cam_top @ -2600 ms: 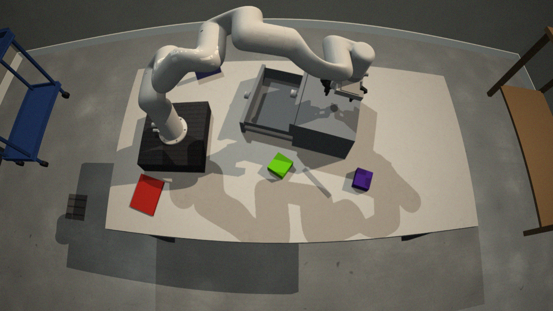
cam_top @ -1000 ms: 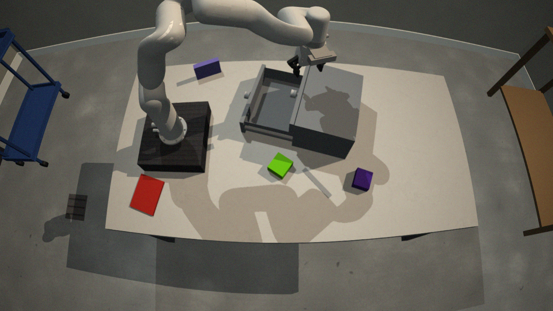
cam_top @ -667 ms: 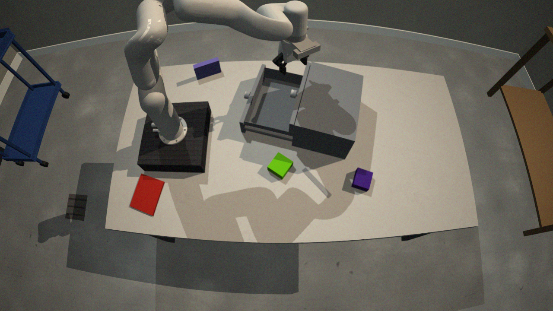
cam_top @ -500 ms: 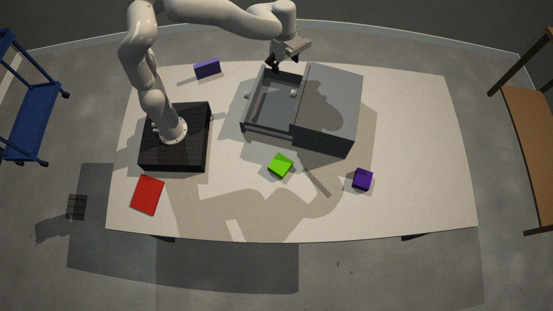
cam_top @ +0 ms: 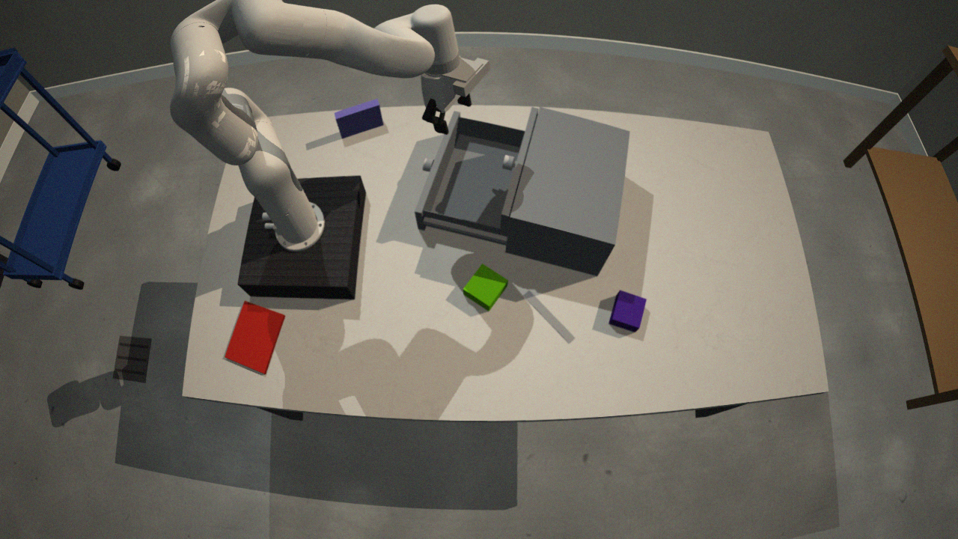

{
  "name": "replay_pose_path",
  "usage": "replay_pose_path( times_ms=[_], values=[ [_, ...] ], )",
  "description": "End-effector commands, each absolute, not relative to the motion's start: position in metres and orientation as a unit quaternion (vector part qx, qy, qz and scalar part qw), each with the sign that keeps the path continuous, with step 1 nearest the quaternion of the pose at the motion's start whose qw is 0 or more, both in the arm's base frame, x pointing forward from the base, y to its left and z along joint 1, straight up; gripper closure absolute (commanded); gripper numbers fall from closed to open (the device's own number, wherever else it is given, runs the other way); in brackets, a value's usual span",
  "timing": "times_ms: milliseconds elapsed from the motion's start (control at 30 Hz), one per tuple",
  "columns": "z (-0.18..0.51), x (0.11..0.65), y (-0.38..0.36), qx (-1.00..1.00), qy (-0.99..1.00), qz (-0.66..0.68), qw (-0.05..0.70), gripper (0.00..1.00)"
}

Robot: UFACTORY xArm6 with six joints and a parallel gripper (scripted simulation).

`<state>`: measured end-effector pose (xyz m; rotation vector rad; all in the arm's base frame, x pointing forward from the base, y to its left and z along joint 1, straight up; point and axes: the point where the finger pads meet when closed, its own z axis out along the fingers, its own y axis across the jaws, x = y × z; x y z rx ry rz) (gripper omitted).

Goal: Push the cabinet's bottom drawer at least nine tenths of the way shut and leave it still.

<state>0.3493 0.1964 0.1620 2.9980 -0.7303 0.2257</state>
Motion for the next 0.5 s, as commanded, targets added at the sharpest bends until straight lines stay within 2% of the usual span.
replay_pose_path(
  times_ms=[0,233,467],
  values=[
    [0.155,0.315,0.195,0.981,-0.169,0.094,0.012,0.0],
    [0.143,0.288,0.192,0.988,-0.113,0.103,0.011,0.0],
    [0.142,0.286,0.191,0.989,-0.109,0.104,0.011,0.0]
  ],
)
